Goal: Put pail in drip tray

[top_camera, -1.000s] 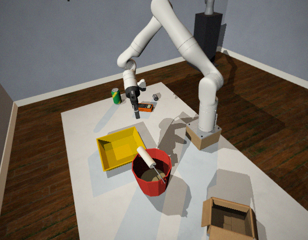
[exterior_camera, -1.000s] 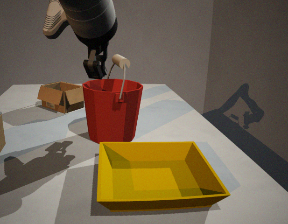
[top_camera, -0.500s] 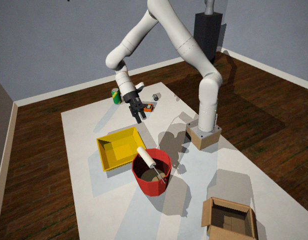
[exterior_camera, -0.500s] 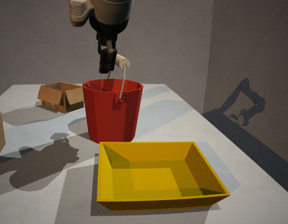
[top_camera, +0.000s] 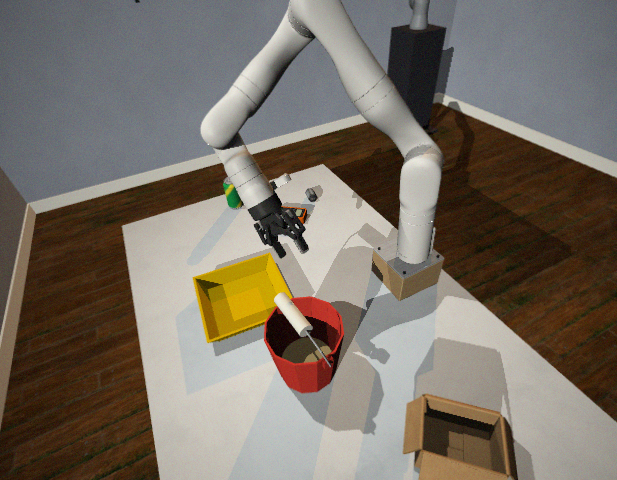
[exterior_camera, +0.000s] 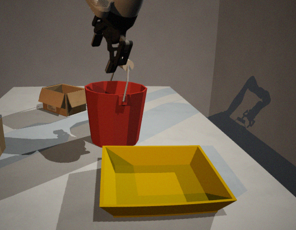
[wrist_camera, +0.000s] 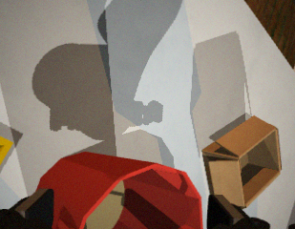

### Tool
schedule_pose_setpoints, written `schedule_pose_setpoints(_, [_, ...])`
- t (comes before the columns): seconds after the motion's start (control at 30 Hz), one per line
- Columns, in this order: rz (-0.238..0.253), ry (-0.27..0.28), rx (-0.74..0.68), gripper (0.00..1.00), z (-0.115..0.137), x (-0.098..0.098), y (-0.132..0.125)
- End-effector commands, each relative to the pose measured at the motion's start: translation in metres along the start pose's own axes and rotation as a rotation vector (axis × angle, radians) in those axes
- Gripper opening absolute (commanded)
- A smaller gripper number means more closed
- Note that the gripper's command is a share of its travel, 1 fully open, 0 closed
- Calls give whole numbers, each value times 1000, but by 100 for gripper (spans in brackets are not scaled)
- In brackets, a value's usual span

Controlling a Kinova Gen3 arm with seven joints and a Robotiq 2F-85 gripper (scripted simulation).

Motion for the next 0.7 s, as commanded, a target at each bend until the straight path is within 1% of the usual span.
schedule_pose_setpoints(0.0, [53, 80, 106, 100, -16, -9, 17])
schedule_pose_setpoints(0.2, [126, 165, 230, 100, -27, -16, 30])
schedule_pose_setpoints(0.27, [126, 165, 230, 100, -27, -16, 30])
schedule_pose_setpoints(0.47, [195, 236, 347, 100, -38, -20, 42])
schedule_pose_setpoints(0.67, [258, 295, 457, 100, -50, -24, 54])
Point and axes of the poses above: the point where the finger pads meet when closed, its own x axis back along the fingers, its own y axis across the jaws, z = x × y, the point moved 4 cm from there along x, back along the fingers, and after that the axes turned 7 degrees about x, right-handed, at the moved point
